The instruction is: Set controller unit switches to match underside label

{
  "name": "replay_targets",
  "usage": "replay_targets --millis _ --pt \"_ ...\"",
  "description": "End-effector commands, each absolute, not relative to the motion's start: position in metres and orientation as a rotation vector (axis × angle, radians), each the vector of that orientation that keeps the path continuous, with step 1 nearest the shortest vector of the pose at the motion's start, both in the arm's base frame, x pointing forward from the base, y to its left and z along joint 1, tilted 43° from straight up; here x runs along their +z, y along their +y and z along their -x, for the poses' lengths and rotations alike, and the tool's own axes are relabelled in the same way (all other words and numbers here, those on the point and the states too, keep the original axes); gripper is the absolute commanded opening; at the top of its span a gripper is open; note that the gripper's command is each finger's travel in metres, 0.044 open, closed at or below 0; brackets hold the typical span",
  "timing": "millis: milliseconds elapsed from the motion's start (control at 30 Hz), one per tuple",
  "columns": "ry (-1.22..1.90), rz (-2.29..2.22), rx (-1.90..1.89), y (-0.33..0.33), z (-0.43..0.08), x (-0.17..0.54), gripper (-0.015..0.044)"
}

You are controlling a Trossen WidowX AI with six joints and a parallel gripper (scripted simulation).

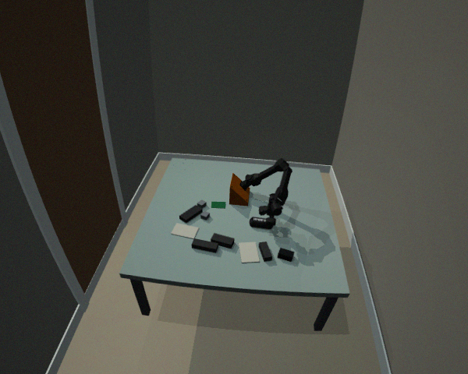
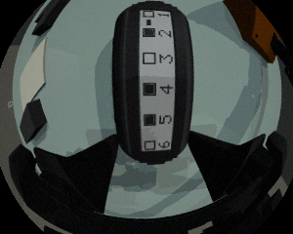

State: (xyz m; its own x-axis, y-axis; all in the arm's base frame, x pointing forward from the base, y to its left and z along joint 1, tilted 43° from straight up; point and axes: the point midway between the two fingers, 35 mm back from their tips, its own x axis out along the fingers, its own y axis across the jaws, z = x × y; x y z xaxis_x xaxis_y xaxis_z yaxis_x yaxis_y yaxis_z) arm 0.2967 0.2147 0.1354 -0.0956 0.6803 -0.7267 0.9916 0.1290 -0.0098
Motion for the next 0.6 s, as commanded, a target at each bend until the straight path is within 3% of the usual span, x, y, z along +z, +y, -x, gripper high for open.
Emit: replay_targets --millis 0,567 --pt "1.837 -1.609 -0.712 0.2148 -0.2964 0.1333 0.0327" --pt "1.837 -1.609 -0.712 0.2107 -0.2969 0.1353 0.0336"
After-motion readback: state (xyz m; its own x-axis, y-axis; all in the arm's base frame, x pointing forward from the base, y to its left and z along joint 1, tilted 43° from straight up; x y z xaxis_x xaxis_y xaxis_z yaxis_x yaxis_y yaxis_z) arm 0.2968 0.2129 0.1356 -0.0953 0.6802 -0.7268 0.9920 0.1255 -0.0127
